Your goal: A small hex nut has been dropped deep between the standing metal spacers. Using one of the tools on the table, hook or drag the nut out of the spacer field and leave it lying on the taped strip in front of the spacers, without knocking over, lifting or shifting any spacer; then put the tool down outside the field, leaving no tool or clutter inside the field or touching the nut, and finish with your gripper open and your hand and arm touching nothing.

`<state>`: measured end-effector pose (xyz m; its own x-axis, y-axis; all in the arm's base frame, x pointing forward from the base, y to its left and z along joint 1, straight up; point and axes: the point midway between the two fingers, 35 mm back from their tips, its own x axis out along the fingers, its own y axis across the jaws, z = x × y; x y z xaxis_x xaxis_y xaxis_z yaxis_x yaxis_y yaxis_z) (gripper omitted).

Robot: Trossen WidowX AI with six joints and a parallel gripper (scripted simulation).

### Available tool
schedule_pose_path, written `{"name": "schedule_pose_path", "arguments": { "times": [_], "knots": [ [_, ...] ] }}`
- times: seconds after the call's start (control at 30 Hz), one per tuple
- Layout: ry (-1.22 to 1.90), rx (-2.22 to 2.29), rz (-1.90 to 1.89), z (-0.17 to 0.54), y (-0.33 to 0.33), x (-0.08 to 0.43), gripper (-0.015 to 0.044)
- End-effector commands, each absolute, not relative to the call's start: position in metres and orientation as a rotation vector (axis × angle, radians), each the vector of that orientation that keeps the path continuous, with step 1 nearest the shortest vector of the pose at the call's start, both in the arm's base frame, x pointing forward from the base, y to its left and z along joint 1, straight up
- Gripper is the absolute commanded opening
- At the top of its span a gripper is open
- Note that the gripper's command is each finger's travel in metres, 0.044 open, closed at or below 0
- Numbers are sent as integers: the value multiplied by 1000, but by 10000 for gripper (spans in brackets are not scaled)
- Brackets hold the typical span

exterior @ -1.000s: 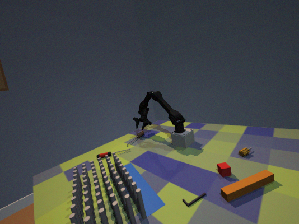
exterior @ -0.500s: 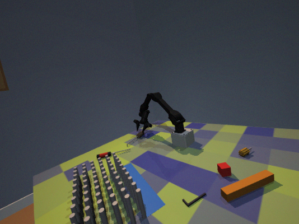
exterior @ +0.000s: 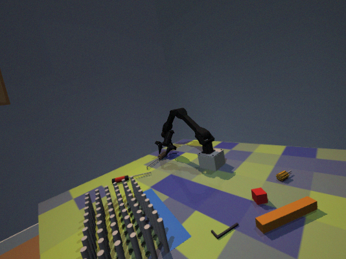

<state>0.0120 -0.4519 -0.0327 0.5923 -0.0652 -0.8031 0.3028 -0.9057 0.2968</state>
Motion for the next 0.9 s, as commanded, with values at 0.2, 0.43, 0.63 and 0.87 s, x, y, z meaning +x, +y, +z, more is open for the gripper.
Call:
{"name": "schedule_pose_path", "arguments": {
  "times": [0.2, 0.43, 0.63, 0.87],
  "knots": [
    [191, 2414, -1241, -36, -452, 12, 181],
    [191, 2414, -1241, -31, -453, 12, 95],
    [190, 2414, -1241, 13, -459, 11, 0],
    [191, 2417, -1238, 67, -457, 12, 0]
  ]
}}
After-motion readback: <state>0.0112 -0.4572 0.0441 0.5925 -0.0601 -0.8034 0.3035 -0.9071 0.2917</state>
